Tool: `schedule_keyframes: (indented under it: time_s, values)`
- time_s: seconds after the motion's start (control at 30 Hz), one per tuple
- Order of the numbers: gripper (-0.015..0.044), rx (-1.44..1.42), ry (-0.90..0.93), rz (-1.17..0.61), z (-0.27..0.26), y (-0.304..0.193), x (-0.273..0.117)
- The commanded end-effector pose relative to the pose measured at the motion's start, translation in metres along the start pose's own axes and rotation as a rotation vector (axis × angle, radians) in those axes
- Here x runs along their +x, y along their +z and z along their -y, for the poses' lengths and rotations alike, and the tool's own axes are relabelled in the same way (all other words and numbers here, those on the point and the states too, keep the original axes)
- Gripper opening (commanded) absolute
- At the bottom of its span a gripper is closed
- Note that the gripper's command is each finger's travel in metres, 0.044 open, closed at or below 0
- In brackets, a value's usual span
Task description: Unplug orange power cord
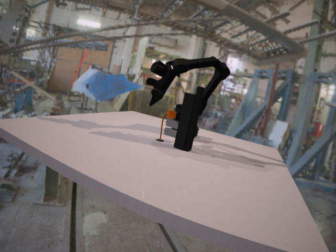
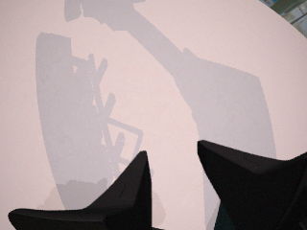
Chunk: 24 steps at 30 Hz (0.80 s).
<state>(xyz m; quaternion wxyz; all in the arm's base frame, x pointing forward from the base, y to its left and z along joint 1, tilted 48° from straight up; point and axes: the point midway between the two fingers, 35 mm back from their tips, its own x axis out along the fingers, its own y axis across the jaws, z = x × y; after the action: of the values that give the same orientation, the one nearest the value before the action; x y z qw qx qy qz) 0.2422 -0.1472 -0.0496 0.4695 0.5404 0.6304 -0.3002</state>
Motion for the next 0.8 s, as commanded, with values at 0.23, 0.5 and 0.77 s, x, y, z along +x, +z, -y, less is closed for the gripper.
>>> schedule_keyframes:
  time_s: [0.23, 0.5, 0.77]
  values:
    - [0.016, 0.517, 0.026, -0.41, -0.0455, -0.0606, -0.0329]
    - [0.016, 0.517, 0.026, -0.41, -0.0455, -0.0606, -0.0329]
    - [0.016, 0.517, 0.026, -0.41, -0.0468, -0.0636, -0.0344]
